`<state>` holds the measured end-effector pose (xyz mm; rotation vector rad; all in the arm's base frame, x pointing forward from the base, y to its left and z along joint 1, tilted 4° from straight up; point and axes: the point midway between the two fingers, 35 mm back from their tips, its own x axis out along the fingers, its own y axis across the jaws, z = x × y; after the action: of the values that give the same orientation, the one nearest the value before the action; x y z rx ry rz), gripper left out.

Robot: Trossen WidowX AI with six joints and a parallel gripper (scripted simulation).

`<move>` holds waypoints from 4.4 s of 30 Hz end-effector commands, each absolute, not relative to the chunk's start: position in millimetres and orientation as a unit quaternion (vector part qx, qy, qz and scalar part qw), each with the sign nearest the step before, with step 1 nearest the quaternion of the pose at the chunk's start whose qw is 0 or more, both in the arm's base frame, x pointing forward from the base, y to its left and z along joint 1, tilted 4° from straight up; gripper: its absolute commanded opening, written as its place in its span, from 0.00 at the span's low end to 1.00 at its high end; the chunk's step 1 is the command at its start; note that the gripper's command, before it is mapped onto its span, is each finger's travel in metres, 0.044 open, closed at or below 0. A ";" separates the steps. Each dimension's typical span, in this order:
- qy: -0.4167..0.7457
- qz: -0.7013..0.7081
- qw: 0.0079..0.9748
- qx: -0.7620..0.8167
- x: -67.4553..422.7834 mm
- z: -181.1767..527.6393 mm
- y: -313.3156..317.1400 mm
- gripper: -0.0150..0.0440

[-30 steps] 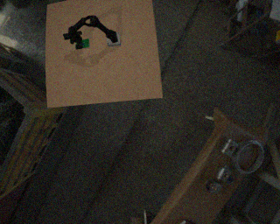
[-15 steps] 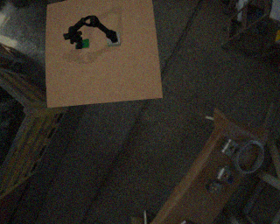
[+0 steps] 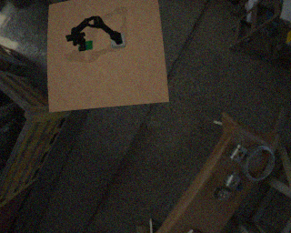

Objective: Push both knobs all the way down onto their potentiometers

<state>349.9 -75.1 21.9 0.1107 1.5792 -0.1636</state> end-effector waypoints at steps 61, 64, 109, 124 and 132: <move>0.715 -0.064 0.695 0.045 399.0 77.2 -80.4 0.25; 0.716 -0.070 0.693 0.048 413.0 87.3 -83.9 0.25; 0.717 -0.074 0.692 0.049 417.4 49.9 -86.7 0.25; 0.717 -0.074 0.692 0.049 417.2 45.9 -86.9 0.25; 0.717 -0.074 0.692 0.049 417.2 46.7 -86.8 0.25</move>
<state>417.3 -86.2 46.5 0.1119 1.6008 -0.1611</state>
